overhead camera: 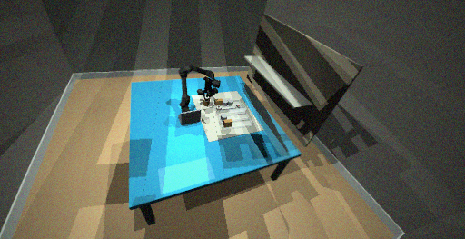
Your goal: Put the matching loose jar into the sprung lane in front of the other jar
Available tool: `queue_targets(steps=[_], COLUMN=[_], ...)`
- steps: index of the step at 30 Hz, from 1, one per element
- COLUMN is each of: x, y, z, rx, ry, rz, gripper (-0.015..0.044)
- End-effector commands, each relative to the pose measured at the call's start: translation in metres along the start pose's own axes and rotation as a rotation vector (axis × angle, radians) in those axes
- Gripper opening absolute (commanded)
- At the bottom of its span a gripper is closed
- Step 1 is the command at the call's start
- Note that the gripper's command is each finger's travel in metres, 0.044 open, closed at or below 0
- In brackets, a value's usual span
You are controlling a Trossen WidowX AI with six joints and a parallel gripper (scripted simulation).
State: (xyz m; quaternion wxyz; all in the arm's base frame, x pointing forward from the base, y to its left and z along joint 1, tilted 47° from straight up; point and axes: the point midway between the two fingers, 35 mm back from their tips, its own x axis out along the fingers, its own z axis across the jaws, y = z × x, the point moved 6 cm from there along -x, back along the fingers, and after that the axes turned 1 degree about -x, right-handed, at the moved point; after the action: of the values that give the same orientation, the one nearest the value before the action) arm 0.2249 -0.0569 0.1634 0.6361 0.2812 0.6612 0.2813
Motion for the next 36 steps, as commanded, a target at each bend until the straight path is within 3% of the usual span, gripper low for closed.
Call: queue_targets(steps=[1, 36], x=[-0.010, 0.032], y=[0.001, -0.048], z=[-0.003, 0.050], rx=[-0.004, -1.242], ry=[0.005, 0.001], rz=[0.001, 0.001], gripper=[0.0000, 0.0000])
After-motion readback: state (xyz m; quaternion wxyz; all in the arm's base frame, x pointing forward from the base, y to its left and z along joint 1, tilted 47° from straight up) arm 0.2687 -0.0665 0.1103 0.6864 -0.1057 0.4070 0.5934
